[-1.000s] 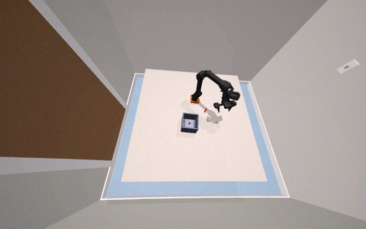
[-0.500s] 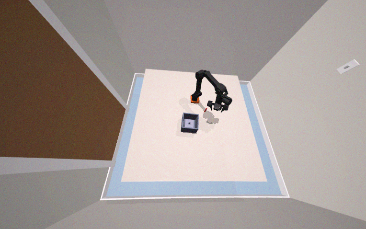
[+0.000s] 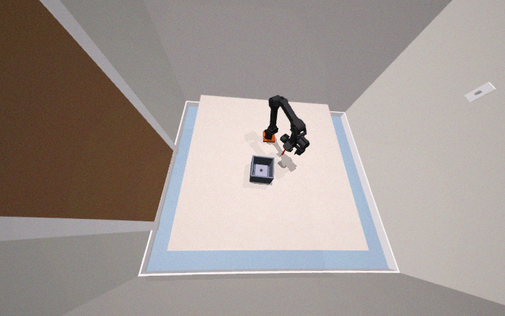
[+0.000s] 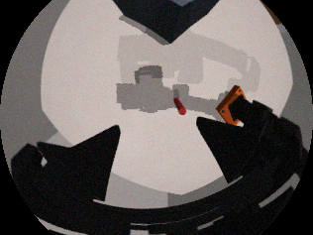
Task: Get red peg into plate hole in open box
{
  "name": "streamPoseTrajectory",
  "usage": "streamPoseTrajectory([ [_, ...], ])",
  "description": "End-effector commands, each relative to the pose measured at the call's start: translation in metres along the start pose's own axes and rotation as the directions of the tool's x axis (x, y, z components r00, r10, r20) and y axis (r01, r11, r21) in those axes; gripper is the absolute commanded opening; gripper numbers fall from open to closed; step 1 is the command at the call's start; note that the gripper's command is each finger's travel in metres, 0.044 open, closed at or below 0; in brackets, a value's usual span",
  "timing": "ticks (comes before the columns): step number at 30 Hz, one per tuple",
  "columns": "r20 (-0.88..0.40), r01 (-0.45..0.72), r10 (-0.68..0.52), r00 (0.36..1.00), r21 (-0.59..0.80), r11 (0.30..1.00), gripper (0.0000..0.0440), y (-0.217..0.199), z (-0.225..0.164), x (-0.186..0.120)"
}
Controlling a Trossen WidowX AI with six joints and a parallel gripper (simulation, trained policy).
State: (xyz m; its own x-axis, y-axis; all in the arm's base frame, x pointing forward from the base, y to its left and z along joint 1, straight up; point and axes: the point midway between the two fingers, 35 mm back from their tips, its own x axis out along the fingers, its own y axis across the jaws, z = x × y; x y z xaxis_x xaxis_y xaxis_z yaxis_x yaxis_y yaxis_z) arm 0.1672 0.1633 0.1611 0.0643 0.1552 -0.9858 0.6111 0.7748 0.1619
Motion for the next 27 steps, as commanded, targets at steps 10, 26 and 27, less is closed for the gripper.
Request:
streamPoseTrajectory([
  [10,-0.091,0.15,-0.131,0.987,0.244,0.958,0.044,-0.043,-0.008,0.031],
  [26,-0.133,0.216,-0.177,0.975,0.38,0.9,0.044,-0.06,-0.011,0.079],
  [27,-0.134,0.217,-0.178,0.975,0.386,0.897,0.044,-0.06,-0.011,0.082],
])
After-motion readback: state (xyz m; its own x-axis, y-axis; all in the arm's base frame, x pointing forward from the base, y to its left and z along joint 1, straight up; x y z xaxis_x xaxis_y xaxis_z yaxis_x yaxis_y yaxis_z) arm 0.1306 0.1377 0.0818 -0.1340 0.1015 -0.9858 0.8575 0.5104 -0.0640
